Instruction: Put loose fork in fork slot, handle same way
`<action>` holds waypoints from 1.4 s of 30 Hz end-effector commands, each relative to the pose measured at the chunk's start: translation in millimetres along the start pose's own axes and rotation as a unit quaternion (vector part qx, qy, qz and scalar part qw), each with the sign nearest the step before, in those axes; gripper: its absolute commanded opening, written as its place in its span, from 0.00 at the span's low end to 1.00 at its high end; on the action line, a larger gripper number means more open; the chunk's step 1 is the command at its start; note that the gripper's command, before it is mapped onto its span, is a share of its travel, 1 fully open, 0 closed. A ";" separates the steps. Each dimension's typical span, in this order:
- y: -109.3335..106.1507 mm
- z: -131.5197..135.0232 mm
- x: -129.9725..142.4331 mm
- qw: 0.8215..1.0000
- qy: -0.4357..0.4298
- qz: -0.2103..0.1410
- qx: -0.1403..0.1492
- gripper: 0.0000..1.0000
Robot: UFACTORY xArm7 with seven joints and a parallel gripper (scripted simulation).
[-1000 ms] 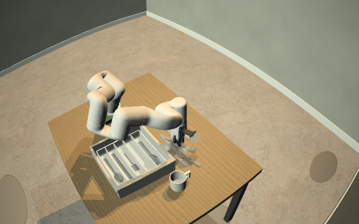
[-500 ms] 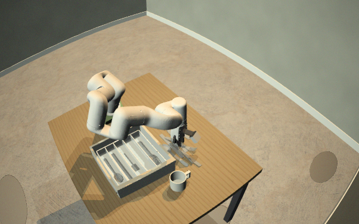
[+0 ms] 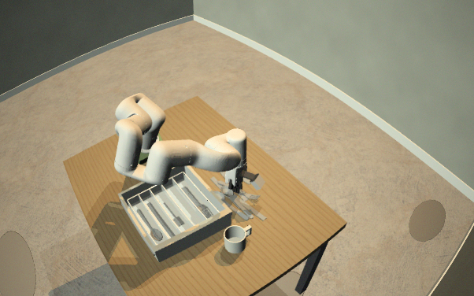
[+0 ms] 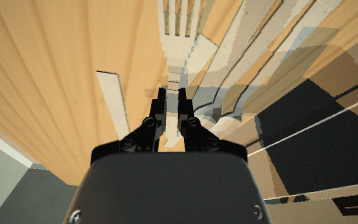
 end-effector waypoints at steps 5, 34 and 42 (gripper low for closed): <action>1.7 0.9 1.7 1.000 0.001 -0.003 0.001 0.05; 0.4 0.8 1.7 1.000 0.001 -0.003 0.001 0.05; -11.9 0.8 1.6 1.000 0.001 -0.003 0.001 0.05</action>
Point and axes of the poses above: the point where the finger pads meet when closed, its own y axis out along the fingers, its own z axis across the jaws, x = y × z, the point moved 5 cm from there along -y, back along the fingers, and after that the axes turned 15 degrees about -y, right-handed, at the moved point
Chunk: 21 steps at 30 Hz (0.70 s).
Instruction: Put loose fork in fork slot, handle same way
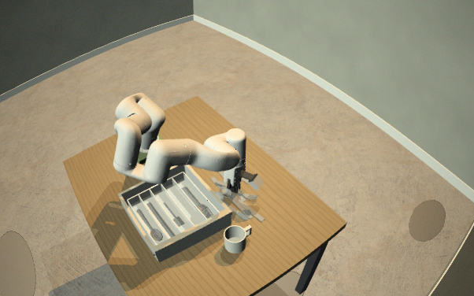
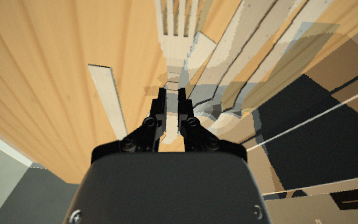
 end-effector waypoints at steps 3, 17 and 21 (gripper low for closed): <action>-12.7 -1.6 -4.3 1.000 -0.001 0.007 -0.002 0.05; -72.1 -1.4 -3.4 1.000 -0.001 0.007 -0.002 0.05; -82.8 -1.3 -3.3 1.000 -0.001 0.007 -0.002 0.05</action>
Point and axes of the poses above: the point where the finger pads meet when closed, its own y axis out along the fingers, its own z axis across the jaws, x = y × z, the point moved 5 cm from there along -y, back along the fingers, and after that the axes turned 15 degrees about -y, right-handed, at the moved point
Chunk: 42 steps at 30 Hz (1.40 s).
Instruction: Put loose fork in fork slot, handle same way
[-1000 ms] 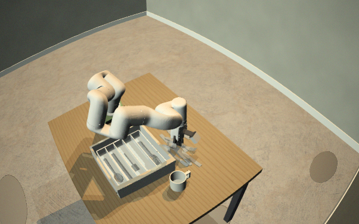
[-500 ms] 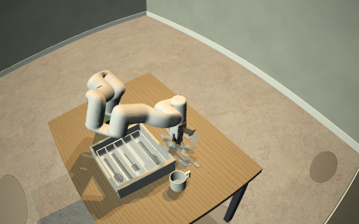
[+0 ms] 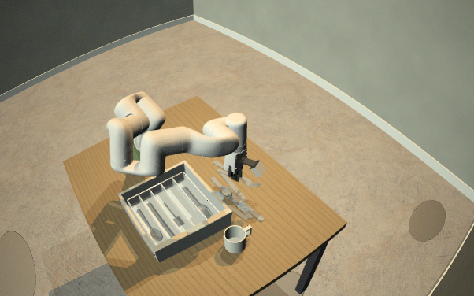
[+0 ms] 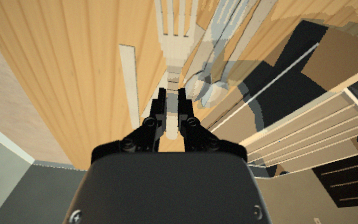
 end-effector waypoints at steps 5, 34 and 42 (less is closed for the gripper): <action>-40.0 0.8 0.8 1.000 0.000 0.000 0.000 0.05; -103.4 0.8 0.8 1.000 0.000 0.000 0.000 0.05; -103.4 0.8 0.8 1.000 0.000 0.000 0.000 0.05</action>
Point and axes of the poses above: the point where the finger pads meet when closed, its own y axis out along the fingers, its own z axis across the jaws, x = y × z, the point moved 5 cm from there along -y, back along the fingers, and after that the axes turned 15 degrees about -y, right-handed, at the moved point
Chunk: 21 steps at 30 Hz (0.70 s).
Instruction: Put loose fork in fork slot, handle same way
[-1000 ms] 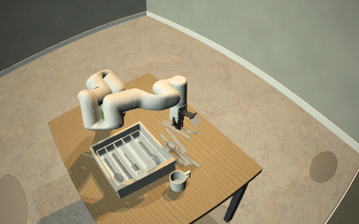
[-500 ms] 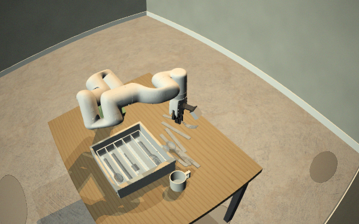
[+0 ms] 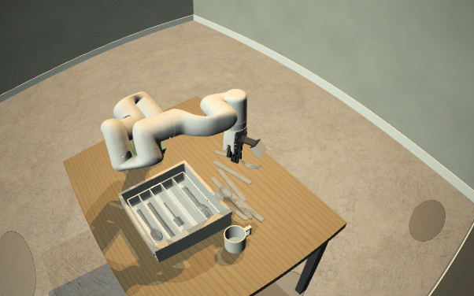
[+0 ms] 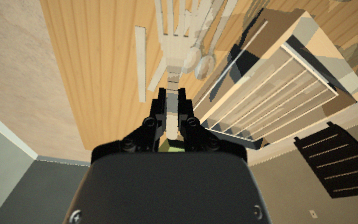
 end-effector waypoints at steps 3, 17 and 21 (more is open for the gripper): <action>-1.2 -0.1 -0.7 1.000 0.000 0.002 0.000 0.05; -3.7 60.5 75.7 1.000 -0.010 -0.005 -0.019 0.05; -0.2 80.8 117.2 1.000 -0.003 0.001 -0.006 0.05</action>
Point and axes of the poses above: the point where the finger pads meet when closed, its own y axis out along the fingers, its own z axis across the jaws, x = y × z, the point moved 5 cm from there along -y, back along the fingers, and after that the axes turned 15 degrees about -y, right-handed, at the moved point
